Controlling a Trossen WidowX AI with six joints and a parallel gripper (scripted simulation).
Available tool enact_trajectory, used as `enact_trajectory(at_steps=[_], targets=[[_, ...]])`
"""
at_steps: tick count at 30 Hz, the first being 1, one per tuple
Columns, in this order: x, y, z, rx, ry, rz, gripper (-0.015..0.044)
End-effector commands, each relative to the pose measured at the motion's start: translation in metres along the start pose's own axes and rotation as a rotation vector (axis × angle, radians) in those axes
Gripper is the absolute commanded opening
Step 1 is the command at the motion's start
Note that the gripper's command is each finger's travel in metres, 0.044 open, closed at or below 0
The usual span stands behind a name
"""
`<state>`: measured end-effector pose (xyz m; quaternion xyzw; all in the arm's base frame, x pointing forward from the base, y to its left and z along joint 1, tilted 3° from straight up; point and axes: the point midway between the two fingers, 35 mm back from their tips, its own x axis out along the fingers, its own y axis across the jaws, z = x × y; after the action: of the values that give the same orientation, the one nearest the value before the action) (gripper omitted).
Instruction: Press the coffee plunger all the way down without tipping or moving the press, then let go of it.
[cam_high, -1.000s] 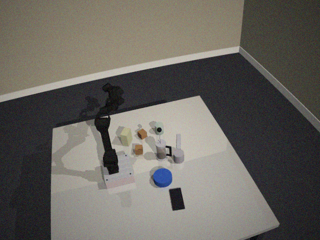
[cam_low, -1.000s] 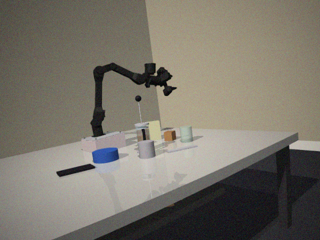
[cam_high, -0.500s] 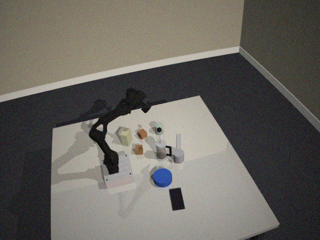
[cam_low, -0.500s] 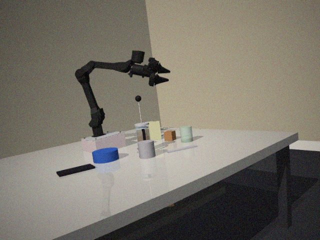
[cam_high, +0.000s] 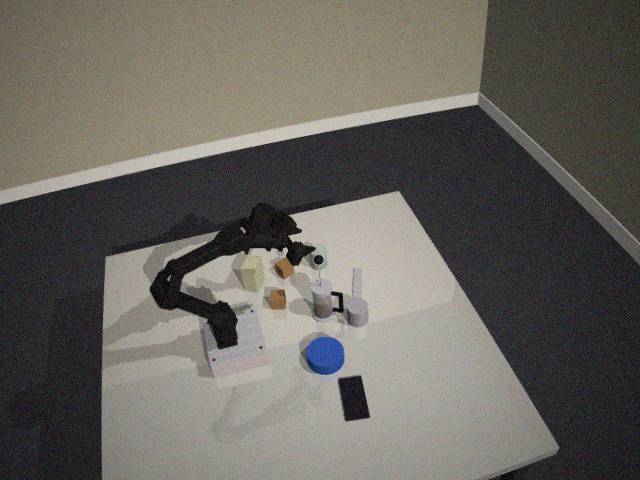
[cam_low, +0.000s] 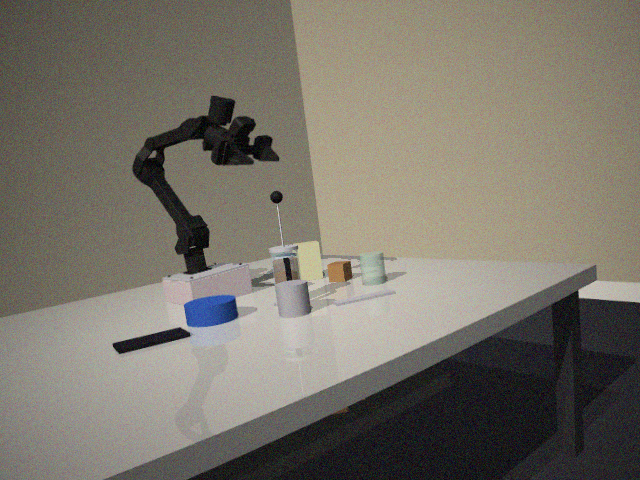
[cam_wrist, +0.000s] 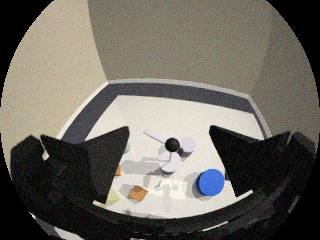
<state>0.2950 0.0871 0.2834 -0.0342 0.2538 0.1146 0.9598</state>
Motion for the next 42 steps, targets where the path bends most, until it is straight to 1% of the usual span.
enact_trajectory(at_steps=[1,8,15,40,42], targets=[[0.004,-0.007,-0.016,-0.024,0.031,-0.024,0.0440],[0.028,-0.008,-0.059,-0.024,0.031,-0.024,0.0440],[0.032,-0.009,-0.059,-0.022,0.031,-0.027,0.0440],[0.069,-0.010,-0.060,-0.022,0.028,-0.029,0.0440],[0.069,-0.010,-0.060,-0.022,0.028,-0.029,0.0387]])
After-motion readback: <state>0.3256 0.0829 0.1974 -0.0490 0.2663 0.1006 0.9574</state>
